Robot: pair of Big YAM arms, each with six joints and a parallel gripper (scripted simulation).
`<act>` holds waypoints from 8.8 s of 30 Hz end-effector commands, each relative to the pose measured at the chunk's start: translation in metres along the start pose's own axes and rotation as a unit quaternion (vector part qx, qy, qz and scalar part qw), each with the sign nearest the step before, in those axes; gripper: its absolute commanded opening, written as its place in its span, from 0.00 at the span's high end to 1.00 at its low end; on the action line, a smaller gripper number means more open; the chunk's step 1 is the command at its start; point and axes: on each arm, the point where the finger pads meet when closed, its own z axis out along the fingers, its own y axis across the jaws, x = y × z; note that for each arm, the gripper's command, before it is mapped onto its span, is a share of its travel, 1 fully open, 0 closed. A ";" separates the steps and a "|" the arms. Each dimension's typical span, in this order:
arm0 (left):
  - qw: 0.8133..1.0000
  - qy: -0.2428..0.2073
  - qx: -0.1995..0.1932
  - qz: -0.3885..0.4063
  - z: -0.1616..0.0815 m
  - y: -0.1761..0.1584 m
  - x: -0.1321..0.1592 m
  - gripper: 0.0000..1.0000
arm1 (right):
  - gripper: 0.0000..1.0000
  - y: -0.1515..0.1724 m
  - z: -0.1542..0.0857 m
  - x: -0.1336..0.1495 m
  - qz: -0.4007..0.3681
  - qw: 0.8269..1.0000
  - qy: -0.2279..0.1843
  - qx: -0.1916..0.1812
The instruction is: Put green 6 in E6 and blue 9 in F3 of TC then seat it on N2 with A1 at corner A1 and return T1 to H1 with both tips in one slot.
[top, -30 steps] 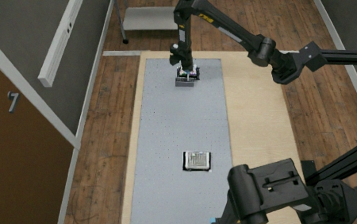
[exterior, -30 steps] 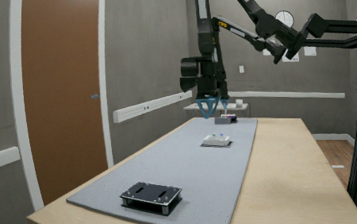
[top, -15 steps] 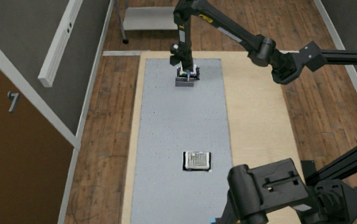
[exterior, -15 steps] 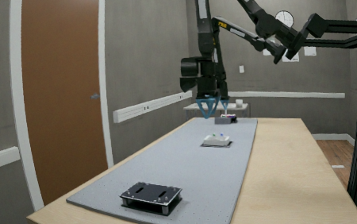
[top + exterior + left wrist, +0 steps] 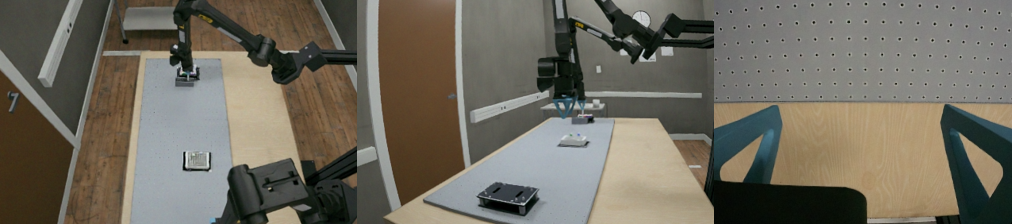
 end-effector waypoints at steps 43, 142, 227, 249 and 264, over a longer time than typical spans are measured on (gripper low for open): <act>1.000 -0.001 0.000 0.002 0.000 0.000 0.000 0.00 | 0.93 0.006 0.027 0.002 0.003 1.000 0.005 -0.007; 1.000 -0.001 0.000 0.002 0.000 0.000 0.000 0.00 | 0.93 -0.003 0.029 0.014 -0.002 1.000 0.006 -0.004; 1.000 -0.001 0.000 0.002 0.000 0.000 0.000 0.00 | 0.76 -0.003 0.024 0.025 0.003 1.000 0.016 -0.006; 1.000 -0.001 0.000 0.002 0.000 0.000 0.000 0.00 | 0.76 -0.010 -0.021 0.015 0.001 1.000 0.004 0.003; 1.000 -0.001 0.000 0.002 0.000 0.000 0.000 0.00 | 0.76 -0.009 -0.042 0.016 0.001 1.000 0.004 0.003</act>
